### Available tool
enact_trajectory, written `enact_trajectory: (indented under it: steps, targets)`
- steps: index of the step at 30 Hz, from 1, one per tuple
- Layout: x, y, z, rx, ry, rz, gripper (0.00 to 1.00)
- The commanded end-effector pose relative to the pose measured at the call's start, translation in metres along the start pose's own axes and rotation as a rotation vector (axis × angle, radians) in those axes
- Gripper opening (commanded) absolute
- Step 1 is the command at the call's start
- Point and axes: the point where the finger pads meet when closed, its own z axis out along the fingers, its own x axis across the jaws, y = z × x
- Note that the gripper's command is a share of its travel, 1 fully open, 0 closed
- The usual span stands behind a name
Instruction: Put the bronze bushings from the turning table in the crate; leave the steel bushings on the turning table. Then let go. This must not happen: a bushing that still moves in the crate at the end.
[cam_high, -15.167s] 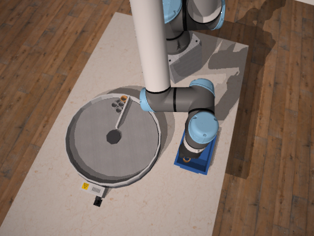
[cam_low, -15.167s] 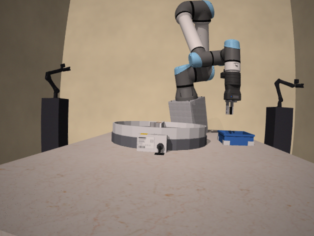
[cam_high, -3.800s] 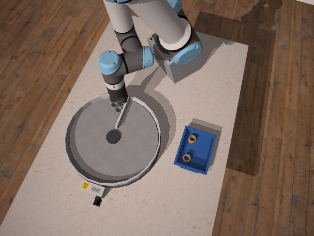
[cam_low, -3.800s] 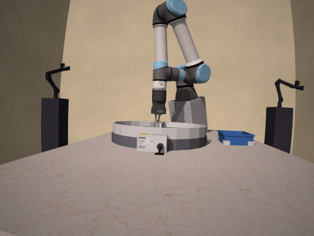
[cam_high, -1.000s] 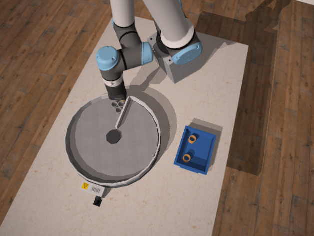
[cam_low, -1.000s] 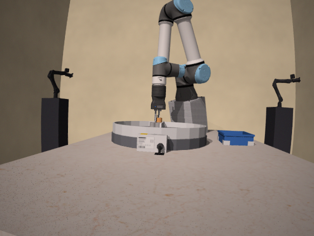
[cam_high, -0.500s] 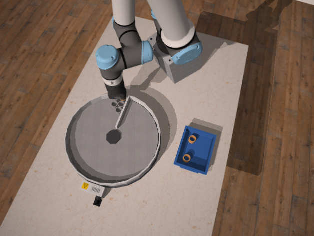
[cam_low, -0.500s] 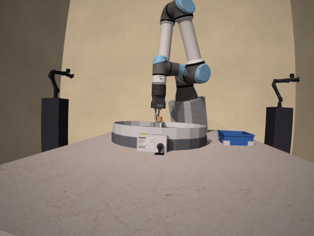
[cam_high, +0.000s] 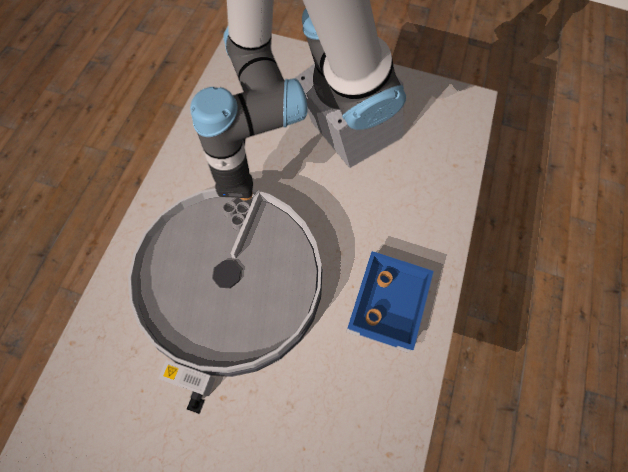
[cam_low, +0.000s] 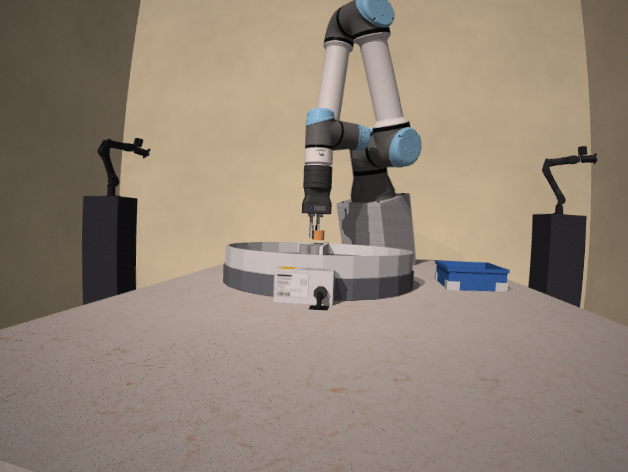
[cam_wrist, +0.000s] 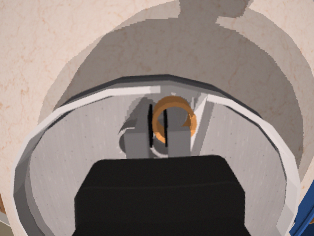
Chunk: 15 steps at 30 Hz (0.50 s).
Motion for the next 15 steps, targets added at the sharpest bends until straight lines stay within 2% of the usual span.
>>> enact_trajectory:
  steps: [1,5,15]
  targets:
    - [-0.0003,0.0002,-0.0017,-0.001,-0.001,0.000,0.00]
    - [-0.0003,0.0002,-0.0077,-0.001,-0.001,0.000,0.00]
    - [-0.0003,0.0002,-0.0077,-0.001,-0.001,0.000,0.00]
